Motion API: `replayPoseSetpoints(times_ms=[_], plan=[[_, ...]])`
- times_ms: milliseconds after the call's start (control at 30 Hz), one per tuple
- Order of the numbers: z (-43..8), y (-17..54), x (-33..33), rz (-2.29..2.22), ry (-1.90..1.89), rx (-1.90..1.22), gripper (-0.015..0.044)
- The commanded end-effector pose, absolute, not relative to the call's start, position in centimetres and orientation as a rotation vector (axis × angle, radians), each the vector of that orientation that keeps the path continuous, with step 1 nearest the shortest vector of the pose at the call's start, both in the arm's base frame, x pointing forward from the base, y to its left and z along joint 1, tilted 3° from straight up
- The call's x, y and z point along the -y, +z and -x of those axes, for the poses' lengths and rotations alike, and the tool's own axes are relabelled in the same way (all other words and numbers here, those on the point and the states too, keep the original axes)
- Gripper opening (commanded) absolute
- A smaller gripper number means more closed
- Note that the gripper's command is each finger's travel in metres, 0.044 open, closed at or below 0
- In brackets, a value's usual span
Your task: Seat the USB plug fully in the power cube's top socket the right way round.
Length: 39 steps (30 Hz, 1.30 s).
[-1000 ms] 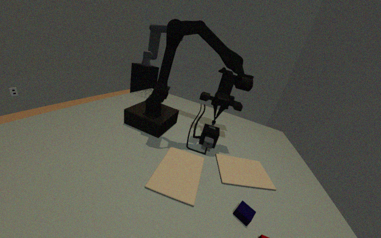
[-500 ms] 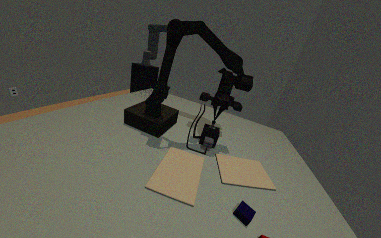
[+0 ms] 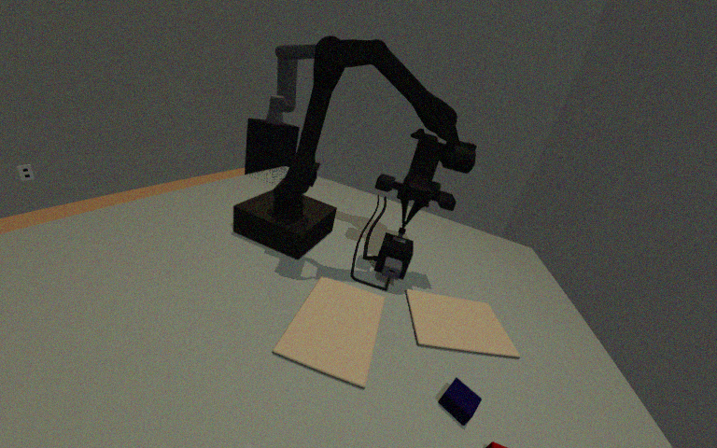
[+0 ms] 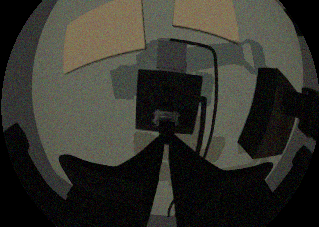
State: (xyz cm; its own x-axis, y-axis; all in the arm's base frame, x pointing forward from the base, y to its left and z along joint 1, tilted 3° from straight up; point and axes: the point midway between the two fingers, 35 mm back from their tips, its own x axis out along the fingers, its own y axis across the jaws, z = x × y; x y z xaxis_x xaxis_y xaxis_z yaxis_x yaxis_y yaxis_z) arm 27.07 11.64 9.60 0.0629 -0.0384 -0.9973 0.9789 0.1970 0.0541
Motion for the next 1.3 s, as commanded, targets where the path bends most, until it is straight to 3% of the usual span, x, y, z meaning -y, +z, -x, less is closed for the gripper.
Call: replayPoseSetpoints(times_ms=[0, 1267], plan=[[-27.1, 9.52, -11.67, -1.064, -1.045, -1.218, 0.0], [-27.12, 9.07, -11.65, -1.064, -1.046, -1.218, 0.0]])
